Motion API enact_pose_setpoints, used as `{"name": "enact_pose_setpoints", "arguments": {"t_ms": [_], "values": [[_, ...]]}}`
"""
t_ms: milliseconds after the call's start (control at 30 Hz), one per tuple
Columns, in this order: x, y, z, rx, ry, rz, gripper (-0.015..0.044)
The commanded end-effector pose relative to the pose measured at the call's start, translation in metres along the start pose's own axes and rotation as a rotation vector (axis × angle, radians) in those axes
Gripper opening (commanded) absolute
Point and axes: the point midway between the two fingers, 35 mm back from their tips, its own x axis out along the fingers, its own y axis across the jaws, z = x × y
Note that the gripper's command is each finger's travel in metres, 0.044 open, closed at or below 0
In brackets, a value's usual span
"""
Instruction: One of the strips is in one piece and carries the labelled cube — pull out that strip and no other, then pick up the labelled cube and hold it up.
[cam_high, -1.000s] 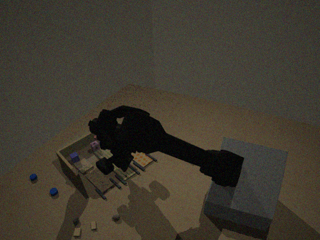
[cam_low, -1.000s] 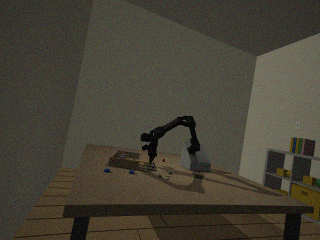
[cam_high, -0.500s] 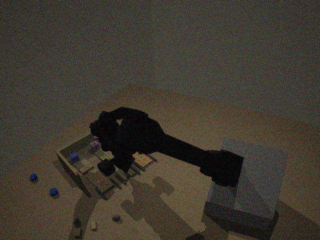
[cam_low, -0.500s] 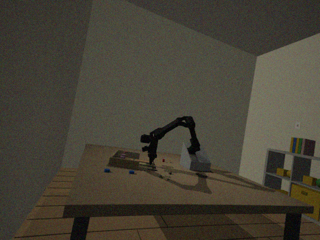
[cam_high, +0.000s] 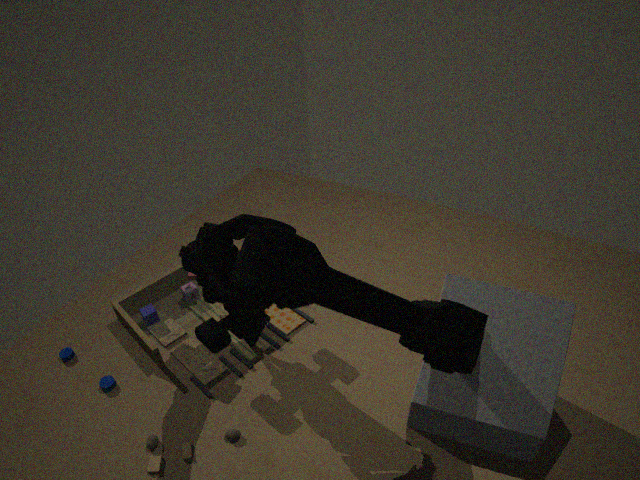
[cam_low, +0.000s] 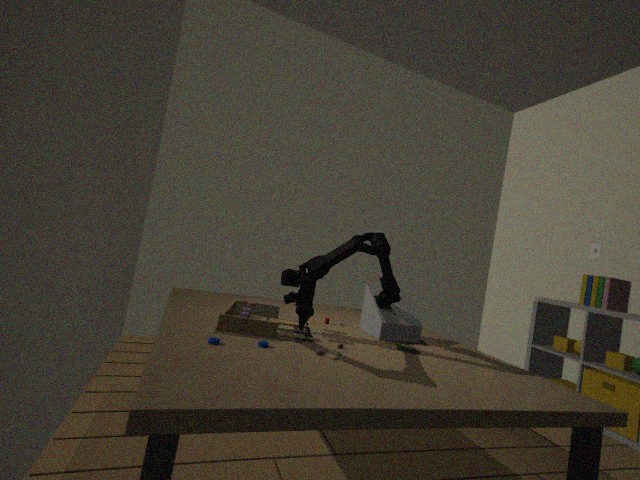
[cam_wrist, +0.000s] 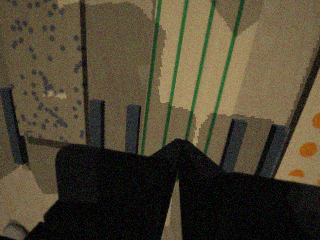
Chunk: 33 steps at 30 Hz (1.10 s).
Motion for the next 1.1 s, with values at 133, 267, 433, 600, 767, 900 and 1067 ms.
{"name": "enact_pose_setpoints", "arguments": {"t_ms": [133,267,433,600,767,900,1067], "values": [[0.0013,0.0000,-0.0001,0.004,0.001,0.004,0.0000],[0.0017,0.0002,-0.0001,0.004,0.001,0.004,0.0000],[0.0022,0.0004,0.0001,0.004,0.001,0.004,0.0000],[0.0027,0.0007,0.0002,0.004,0.001,0.004,0.0000],[0.0032,0.0009,0.0004,0.004,0.001,0.004,0.0000],[0.0036,0.0011,0.0007,0.004,0.001,0.004,0.0000],[0.0041,0.0014,0.0011,0.004,0.001,0.004,0.0000]]}}
